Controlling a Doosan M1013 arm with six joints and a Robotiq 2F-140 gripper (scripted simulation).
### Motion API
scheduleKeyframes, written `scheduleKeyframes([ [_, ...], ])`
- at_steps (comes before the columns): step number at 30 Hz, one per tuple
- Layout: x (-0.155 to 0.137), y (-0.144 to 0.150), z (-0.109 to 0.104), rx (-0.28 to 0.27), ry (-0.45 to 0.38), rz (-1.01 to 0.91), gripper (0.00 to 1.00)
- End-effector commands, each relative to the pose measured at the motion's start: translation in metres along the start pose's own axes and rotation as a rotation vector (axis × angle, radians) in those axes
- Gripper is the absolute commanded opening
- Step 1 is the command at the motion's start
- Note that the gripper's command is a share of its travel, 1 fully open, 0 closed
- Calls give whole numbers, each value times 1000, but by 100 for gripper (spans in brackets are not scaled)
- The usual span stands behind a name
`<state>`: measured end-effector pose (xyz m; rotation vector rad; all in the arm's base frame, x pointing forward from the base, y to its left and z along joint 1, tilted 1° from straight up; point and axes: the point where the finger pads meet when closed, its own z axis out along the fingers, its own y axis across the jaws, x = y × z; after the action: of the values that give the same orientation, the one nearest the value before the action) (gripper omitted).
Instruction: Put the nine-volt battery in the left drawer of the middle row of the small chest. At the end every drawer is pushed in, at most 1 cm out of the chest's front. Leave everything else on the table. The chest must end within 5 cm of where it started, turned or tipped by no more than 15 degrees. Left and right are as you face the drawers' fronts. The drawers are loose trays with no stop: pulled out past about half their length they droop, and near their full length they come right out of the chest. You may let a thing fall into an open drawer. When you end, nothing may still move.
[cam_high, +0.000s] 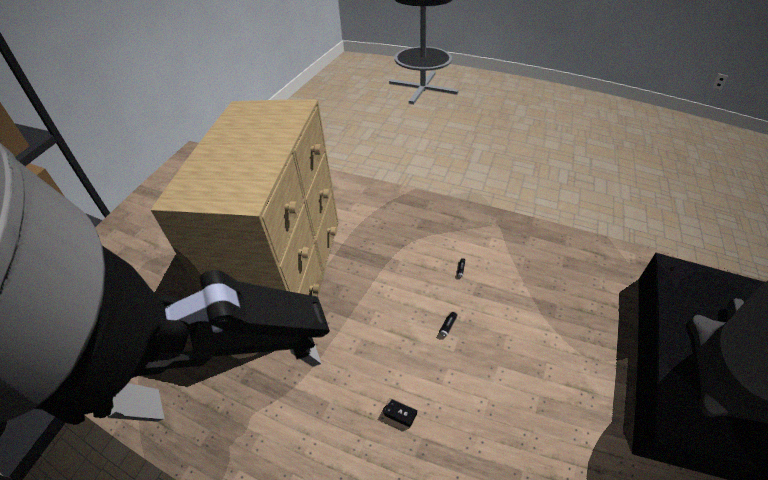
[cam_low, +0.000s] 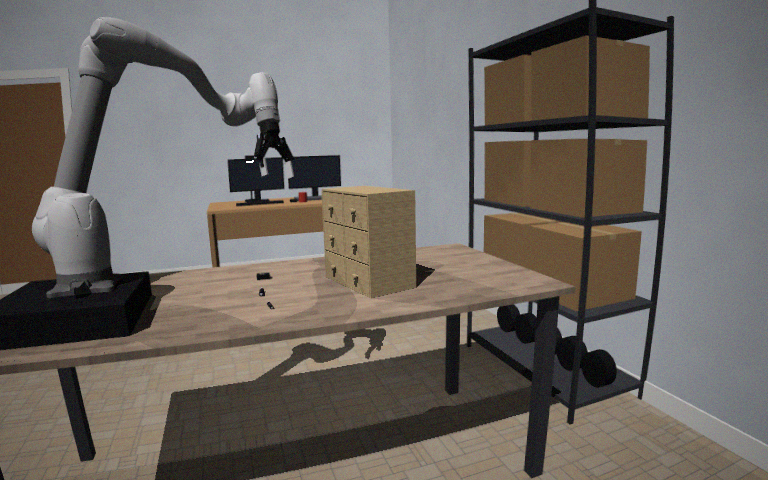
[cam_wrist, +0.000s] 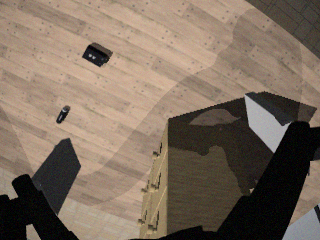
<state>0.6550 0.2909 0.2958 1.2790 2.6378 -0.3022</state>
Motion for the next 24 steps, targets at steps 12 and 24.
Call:
scheduleKeyframes([
  [12, 0, 0, 0, 0, 0, 0, 100],
  [24, -57, -54, 14, 10, 66, 135, 100],
])
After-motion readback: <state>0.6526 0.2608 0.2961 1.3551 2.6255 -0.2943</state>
